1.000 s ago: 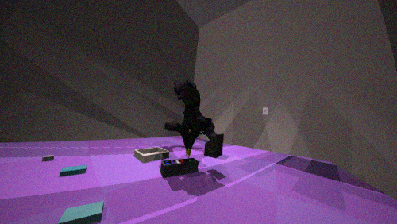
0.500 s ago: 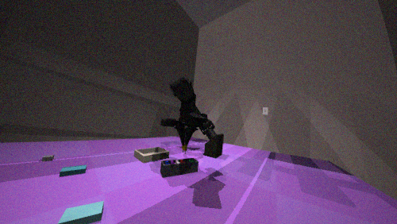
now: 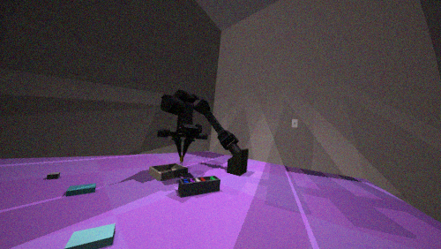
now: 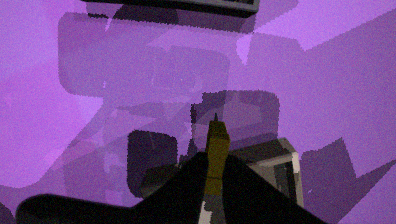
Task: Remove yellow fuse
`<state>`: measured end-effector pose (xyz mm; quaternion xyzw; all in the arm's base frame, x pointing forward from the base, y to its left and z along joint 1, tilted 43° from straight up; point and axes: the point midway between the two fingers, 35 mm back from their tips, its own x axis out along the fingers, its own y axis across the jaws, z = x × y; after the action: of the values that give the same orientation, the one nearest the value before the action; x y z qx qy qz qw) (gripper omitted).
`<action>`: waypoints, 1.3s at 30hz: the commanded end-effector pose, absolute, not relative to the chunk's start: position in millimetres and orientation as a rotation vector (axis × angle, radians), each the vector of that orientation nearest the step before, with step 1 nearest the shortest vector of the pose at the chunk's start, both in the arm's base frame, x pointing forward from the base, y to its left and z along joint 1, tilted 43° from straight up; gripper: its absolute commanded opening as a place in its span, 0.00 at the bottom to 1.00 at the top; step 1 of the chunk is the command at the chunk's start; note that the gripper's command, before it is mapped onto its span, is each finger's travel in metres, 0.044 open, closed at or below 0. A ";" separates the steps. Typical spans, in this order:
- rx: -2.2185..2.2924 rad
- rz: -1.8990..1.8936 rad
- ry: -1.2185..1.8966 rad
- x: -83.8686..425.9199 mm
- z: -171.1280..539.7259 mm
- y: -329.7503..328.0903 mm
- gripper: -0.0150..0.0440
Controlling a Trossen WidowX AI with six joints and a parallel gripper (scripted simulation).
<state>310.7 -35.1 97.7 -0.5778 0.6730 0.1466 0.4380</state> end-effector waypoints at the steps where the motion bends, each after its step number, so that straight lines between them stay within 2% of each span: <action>1: -1.448 0.356 1.672 310.7 118.0 -56.2 0.25; 11: -1.463 0.332 1.686 298.9 161.3 -103.9 0.25; 39: -1.464 0.330 1.687 301.0 133.0 -130.4 0.25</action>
<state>301.1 -127.7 136.5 -0.5856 0.6758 0.1293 0.4285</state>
